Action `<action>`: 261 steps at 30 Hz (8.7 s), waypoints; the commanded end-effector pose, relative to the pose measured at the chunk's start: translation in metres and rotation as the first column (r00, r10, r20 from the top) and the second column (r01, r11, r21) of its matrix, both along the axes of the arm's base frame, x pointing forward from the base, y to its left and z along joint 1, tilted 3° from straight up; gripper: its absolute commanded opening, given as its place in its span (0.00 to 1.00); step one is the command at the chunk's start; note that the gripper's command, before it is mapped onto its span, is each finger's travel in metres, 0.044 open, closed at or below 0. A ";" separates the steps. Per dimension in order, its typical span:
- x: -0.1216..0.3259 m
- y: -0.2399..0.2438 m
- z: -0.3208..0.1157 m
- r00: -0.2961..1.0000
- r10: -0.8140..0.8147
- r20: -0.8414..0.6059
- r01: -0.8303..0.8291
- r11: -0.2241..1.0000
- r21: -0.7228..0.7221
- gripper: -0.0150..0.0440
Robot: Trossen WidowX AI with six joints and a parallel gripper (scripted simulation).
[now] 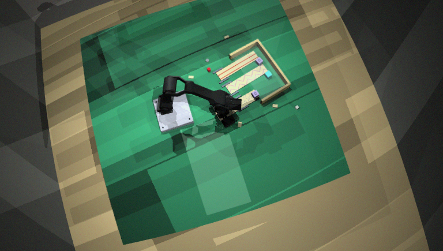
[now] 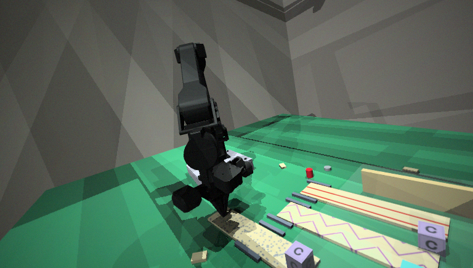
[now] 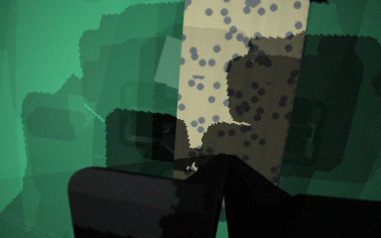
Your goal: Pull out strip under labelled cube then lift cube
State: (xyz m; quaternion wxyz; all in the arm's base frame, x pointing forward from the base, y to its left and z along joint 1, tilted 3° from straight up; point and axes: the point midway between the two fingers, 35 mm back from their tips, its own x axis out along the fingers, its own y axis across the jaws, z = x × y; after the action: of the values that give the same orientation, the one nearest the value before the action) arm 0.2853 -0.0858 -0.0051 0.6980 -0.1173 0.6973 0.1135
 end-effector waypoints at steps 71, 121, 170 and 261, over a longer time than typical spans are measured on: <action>-0.052 -0.017 -0.004 0.999 -0.005 -0.035 0.004 1.000 -0.006 0.25; 0.085 0.022 0.058 1.000 0.002 -0.023 -0.002 1.000 -0.002 1.00; 0.159 0.048 0.026 1.000 0.002 -0.016 -0.002 1.000 0.001 0.68; 0.022 0.060 0.088 1.000 0.002 -0.028 -0.002 1.000 0.002 0.25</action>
State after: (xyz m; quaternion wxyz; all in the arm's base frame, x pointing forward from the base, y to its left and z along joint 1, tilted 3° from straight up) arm 0.3079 -0.0266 0.0750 0.6866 -0.1179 0.7079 0.1167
